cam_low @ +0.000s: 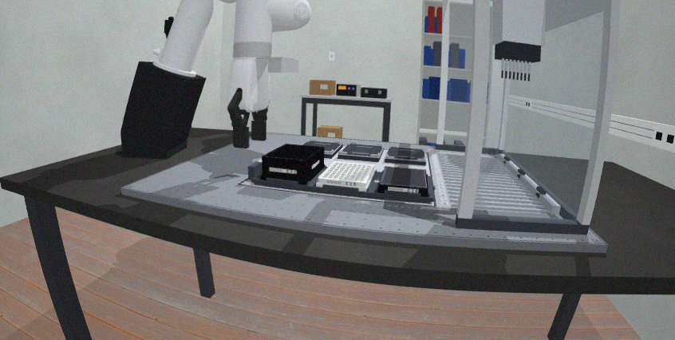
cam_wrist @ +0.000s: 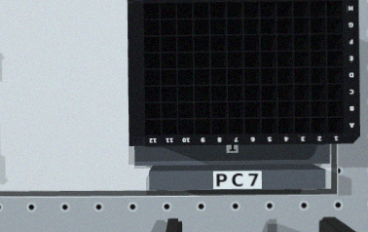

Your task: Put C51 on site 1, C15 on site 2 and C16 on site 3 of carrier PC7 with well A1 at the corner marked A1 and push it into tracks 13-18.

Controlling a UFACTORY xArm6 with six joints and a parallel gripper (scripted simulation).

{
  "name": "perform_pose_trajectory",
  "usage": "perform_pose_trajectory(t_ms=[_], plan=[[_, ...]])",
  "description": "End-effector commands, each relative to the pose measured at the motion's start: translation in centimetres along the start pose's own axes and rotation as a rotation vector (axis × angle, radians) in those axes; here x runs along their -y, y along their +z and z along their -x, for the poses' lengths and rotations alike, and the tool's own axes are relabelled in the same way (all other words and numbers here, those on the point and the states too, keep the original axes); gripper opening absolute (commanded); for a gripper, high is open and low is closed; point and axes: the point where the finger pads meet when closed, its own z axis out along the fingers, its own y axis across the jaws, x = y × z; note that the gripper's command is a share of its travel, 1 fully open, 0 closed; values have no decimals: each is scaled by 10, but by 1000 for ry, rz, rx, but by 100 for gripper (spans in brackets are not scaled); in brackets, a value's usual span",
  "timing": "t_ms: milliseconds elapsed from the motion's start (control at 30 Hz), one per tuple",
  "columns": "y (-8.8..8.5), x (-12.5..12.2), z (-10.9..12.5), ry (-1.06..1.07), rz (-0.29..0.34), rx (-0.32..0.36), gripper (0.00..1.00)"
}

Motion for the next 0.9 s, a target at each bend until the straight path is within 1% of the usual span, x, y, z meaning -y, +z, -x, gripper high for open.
perform_pose_trajectory(t_ms=[0,133,533,867], plan=[[7,-1,-1,-1,3,-5,82],[11,-1,-1,-1,3,-5,82],[31,-1,-1,0,3,-5,82],[31,-1,-1,0,3,-5,82]])
